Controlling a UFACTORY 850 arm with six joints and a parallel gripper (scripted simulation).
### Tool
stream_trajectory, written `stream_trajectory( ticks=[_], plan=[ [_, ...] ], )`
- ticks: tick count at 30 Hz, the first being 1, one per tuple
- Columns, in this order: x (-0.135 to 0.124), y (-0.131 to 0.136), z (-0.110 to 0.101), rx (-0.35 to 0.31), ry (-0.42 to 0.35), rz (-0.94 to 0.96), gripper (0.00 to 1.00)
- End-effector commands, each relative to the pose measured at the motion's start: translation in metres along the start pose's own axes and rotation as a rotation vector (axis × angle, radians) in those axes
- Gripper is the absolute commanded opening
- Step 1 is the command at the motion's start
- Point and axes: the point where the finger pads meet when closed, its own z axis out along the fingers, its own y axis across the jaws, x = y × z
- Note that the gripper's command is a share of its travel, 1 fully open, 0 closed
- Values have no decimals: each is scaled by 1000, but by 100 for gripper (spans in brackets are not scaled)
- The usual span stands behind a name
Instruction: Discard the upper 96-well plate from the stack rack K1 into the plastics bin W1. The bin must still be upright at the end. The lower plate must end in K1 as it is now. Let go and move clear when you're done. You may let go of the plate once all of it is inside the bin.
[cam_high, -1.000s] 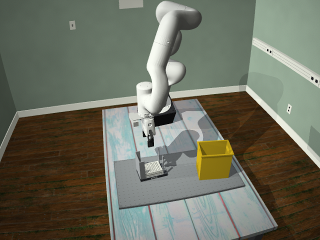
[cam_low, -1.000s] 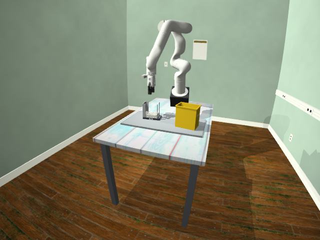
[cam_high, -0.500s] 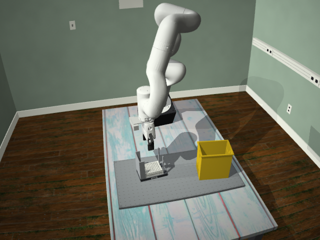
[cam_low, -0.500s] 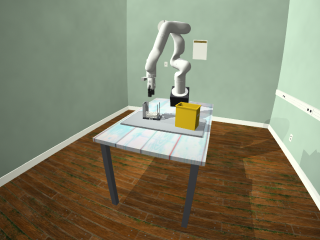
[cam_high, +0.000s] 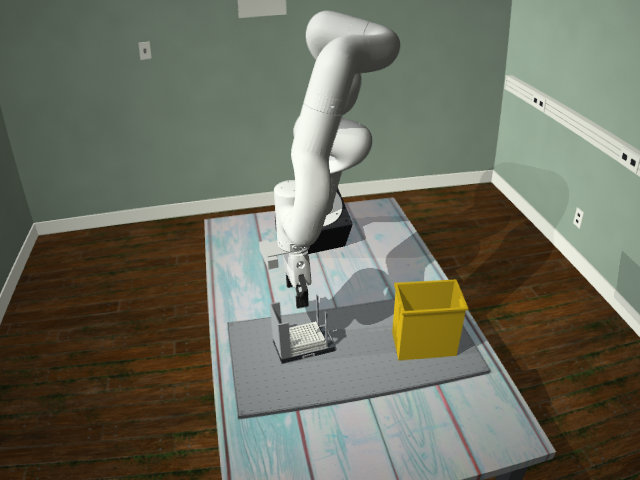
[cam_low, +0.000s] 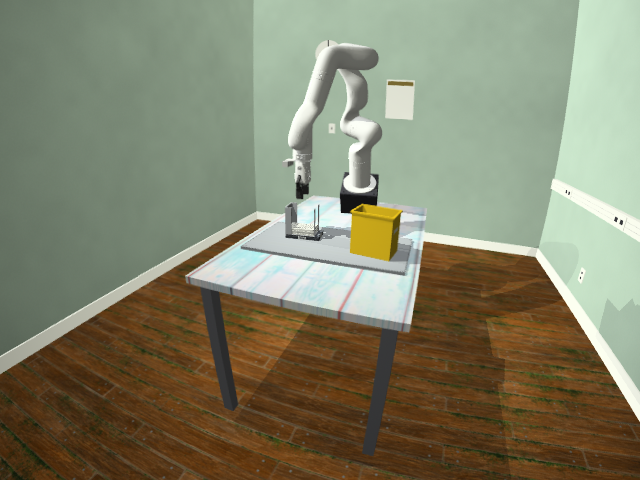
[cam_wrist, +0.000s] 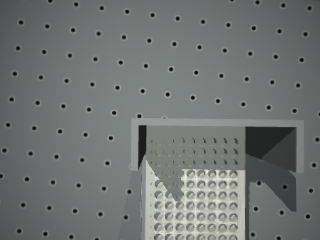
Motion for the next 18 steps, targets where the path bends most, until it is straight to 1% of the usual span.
stream_trajectory(
  ticks=[1, 13, 18],
  plan=[
    [0, -1, 6, 4, 1, -1, 100],
    [0, -1, 26, 4, 1, -1, 100],
    [0, -1, 31, 4, 1, -1, 100]
  ],
)
